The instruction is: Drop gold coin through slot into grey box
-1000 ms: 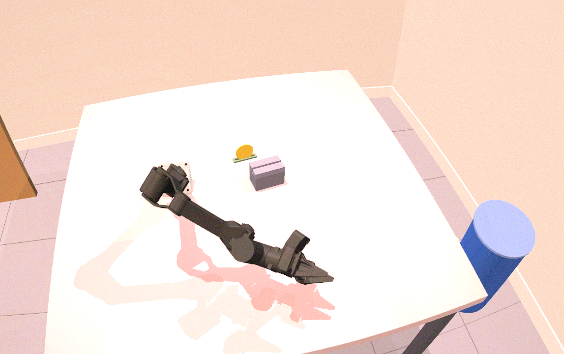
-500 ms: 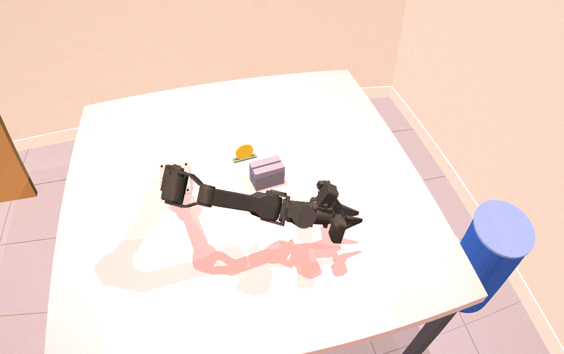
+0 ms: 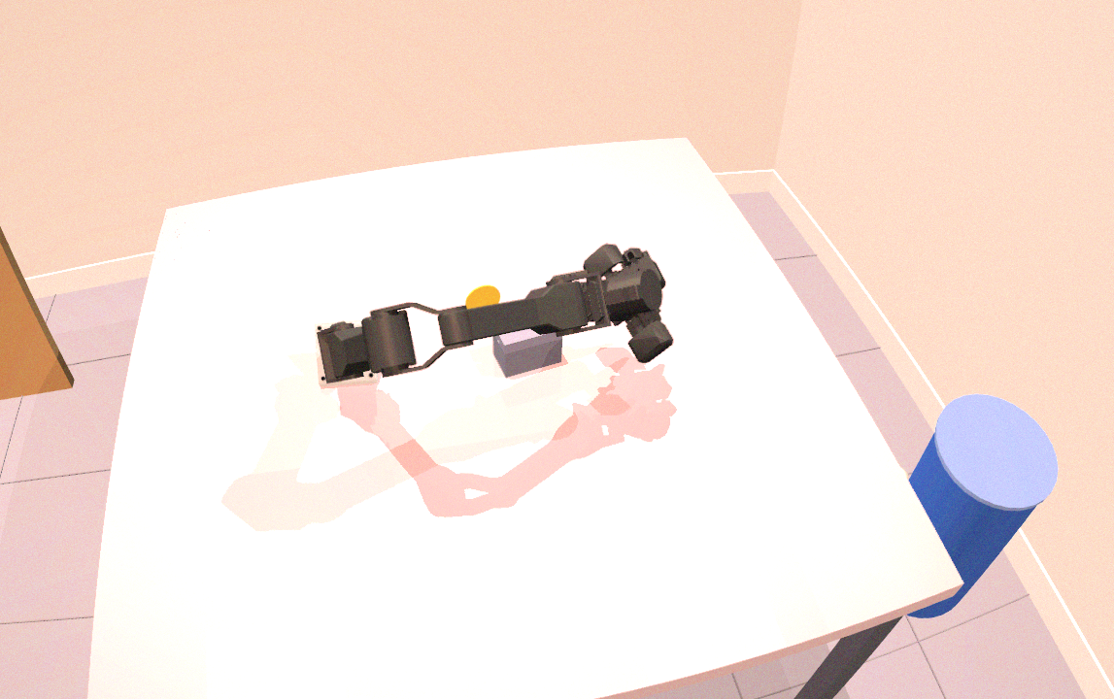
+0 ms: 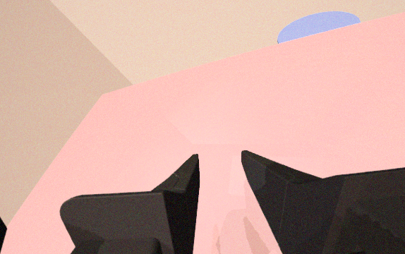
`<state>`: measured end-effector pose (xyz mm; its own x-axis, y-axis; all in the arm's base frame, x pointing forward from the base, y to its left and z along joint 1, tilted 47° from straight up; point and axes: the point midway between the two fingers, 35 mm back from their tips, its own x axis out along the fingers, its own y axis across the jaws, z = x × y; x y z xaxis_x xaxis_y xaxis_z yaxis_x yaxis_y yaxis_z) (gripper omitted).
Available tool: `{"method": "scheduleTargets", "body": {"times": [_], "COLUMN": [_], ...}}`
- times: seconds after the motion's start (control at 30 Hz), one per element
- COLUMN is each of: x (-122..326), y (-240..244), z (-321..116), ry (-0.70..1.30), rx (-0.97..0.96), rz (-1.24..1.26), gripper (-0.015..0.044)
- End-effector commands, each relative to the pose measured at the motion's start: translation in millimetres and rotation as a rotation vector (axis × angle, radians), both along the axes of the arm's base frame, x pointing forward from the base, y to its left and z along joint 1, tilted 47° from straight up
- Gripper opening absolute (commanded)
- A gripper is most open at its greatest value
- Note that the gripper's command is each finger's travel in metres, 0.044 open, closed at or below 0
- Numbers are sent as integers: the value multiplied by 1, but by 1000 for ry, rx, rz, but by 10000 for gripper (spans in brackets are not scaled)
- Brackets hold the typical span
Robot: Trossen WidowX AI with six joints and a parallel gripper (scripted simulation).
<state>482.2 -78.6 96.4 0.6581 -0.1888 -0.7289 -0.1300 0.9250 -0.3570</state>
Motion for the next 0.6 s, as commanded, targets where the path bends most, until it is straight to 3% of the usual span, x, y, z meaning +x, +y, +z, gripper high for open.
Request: {"method": "scheduleTargets", "body": {"times": [0.0,0.27,0.57], "x": [-16,-89,-195], "y": [43,127,182], "z": [-35,-97,-106], "ry": [158,528,735], "rx": [71,48,-367], "rz": [-57,-252,-511], "gripper": [161,161,161]}}
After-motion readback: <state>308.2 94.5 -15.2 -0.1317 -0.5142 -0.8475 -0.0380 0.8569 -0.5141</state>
